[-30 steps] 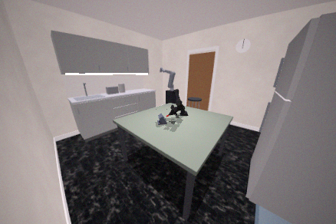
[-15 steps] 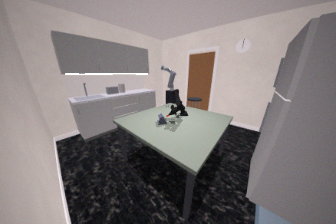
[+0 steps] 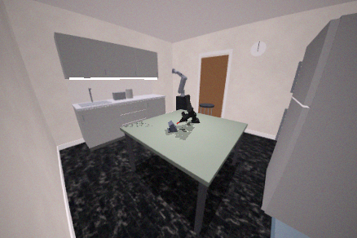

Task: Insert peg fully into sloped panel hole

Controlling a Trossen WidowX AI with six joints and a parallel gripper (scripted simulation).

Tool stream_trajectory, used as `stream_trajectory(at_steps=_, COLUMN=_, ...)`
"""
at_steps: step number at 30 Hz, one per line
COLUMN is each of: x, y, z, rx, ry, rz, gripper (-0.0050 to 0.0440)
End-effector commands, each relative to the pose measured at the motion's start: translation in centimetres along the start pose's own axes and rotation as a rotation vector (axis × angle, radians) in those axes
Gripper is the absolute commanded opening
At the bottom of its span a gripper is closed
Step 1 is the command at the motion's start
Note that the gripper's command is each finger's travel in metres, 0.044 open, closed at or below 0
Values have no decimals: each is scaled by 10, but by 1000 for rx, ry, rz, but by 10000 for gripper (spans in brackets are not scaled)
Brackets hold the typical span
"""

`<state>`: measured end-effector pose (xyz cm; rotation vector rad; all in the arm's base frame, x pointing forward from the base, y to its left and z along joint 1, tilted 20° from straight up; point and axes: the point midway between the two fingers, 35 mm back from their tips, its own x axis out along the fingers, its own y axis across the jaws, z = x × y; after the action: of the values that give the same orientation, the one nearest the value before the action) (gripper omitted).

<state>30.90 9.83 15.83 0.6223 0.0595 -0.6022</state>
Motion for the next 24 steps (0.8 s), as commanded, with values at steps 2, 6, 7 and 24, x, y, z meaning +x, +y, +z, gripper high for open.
stream_trajectory(at_steps=2, x=-1, y=4, z=6, rx=-25, ry=-8, rz=10, gripper=0)
stream_trajectory(at_steps=6, x=-1, y=4, z=6, rx=-43, ry=-8, rz=10, gripper=0)
stream_trajectory(at_steps=7, x=-1, y=4, z=6, rx=-52, ry=-9, rz=10, gripper=0)
stream_trajectory(at_steps=24, x=6, y=4, z=6, rx=-379, ry=-22, rz=12, gripper=0)
